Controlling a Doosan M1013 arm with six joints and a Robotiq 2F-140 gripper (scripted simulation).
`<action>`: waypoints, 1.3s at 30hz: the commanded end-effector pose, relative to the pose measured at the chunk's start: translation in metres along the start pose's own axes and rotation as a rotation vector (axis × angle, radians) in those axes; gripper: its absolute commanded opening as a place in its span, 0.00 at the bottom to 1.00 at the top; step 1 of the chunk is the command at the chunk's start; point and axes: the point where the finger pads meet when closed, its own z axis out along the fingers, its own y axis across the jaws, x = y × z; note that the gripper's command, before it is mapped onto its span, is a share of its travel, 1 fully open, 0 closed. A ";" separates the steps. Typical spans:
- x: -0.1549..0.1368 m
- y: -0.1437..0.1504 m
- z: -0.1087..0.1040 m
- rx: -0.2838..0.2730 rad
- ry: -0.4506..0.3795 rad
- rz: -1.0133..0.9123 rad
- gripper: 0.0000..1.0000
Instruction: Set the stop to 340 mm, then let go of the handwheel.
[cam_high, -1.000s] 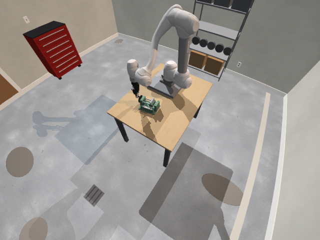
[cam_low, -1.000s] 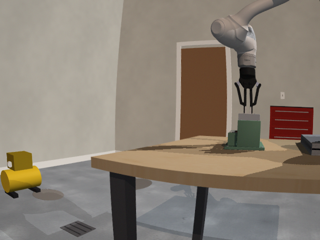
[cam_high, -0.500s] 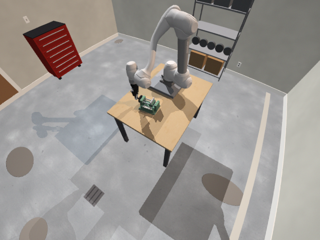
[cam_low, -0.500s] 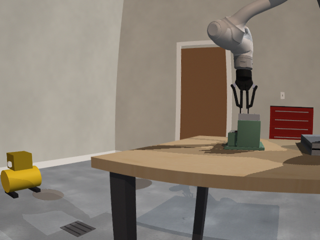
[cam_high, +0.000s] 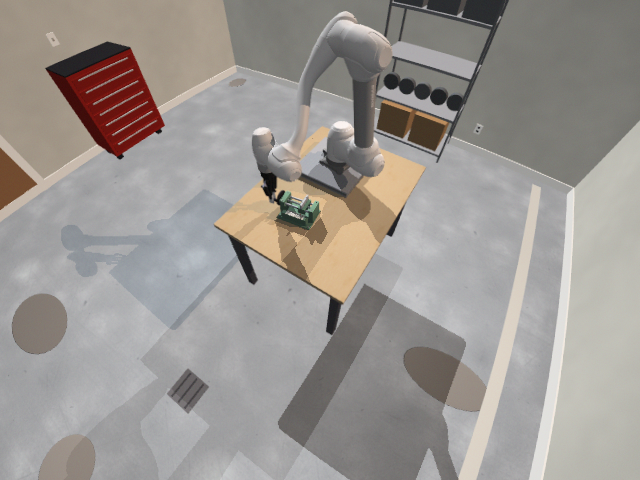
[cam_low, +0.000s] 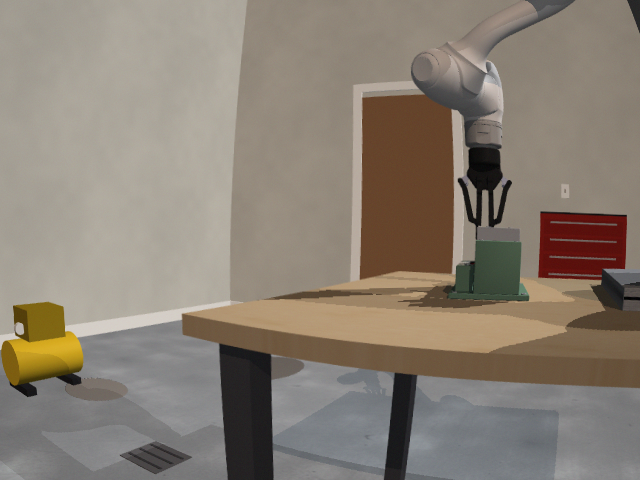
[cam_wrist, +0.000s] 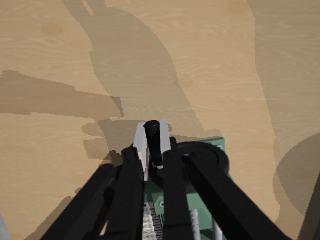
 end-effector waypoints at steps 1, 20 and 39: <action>-0.001 0.001 0.010 -0.003 -0.003 0.003 0.04; -0.002 0.033 0.033 -0.003 -0.003 0.003 0.04; -0.002 0.057 0.017 -0.003 -0.003 0.003 0.04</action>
